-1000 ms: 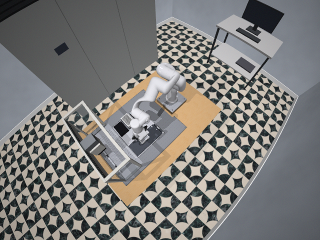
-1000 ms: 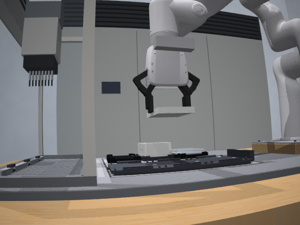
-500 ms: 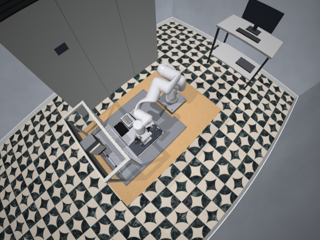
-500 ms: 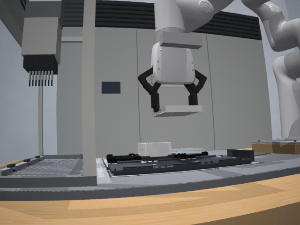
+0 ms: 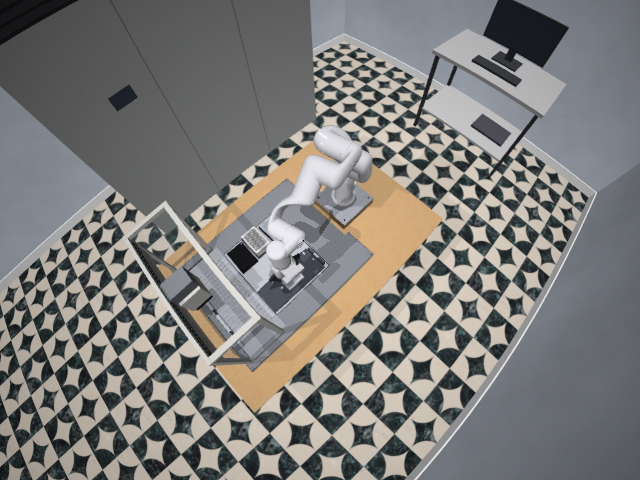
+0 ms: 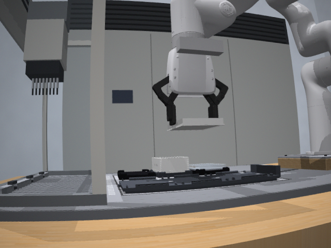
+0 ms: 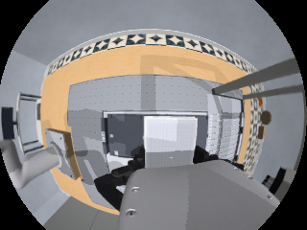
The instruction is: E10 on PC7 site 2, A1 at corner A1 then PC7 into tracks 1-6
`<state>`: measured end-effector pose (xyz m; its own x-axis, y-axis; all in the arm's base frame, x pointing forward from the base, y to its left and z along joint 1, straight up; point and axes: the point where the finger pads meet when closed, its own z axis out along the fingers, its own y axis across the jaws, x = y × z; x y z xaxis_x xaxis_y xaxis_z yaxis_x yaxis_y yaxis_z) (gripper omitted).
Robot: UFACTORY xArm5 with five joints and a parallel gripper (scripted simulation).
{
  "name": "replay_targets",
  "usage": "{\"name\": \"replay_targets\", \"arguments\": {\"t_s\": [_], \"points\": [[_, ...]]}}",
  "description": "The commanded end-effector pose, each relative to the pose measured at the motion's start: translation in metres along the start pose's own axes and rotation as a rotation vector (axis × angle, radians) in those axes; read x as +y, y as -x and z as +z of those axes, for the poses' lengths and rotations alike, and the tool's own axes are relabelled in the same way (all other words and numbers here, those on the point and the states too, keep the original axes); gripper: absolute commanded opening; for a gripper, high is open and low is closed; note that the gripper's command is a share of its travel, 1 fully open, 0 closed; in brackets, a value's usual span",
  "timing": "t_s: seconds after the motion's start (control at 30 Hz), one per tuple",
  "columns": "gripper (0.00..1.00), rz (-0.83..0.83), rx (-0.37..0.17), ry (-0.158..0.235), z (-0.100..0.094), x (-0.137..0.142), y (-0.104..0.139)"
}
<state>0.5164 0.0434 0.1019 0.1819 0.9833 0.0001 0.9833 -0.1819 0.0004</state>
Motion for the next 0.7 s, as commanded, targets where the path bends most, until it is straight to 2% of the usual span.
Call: {"name": "replay_targets", "arguments": {"t_s": [0.0, 0.67], "points": [[0.00, 0.000, 0.001, 0.004, 0.004, 0.001, 0.000], [0.00, 0.000, 0.001, 0.004, 0.034, 0.001, -0.001]]}}
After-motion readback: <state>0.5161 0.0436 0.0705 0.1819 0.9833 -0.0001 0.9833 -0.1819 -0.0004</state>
